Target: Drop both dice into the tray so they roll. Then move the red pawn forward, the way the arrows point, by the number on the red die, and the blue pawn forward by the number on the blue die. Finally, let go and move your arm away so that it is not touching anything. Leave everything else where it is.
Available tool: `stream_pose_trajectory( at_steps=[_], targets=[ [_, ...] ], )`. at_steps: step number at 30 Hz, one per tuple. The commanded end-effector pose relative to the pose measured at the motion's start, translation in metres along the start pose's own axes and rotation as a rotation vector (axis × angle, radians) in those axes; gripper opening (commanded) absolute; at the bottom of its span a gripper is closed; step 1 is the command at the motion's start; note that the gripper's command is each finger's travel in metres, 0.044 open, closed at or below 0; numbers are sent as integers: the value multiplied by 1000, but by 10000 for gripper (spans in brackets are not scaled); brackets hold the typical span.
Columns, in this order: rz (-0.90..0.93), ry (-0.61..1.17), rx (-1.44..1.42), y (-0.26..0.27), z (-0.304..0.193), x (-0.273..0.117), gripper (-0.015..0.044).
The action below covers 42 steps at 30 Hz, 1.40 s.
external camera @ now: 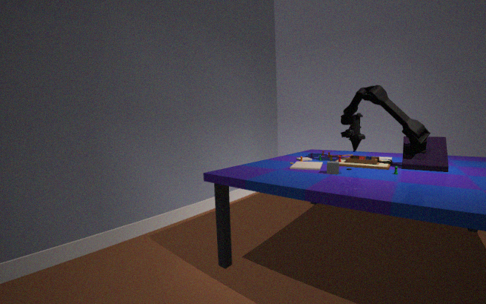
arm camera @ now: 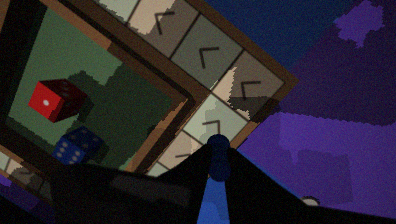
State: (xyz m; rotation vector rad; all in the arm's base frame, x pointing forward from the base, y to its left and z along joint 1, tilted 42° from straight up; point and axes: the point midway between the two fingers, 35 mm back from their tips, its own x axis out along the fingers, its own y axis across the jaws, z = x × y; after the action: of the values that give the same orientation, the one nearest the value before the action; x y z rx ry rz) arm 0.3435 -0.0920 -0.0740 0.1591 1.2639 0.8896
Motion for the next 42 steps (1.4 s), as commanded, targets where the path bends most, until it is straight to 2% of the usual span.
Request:
stream_pose_trajectory(
  at_steps=[1, 20, 30, 34, 36, 37, 42],
  targets=[
    [7, -1, 6, 1, 0, 17, 0],
    [9, -2, 6, 2, 0, 43, 0],
    [6, 2, 0, 1, 1, 37, 263],
    [7, 0, 6, 0, 0, -8, 367],
    [7, 0, 6, 1, 0, -10, 420],
    [7, 0, 6, 1, 0, -10, 440],
    [5, 2, 87, 25, -13, -33, 440]
  ],
)
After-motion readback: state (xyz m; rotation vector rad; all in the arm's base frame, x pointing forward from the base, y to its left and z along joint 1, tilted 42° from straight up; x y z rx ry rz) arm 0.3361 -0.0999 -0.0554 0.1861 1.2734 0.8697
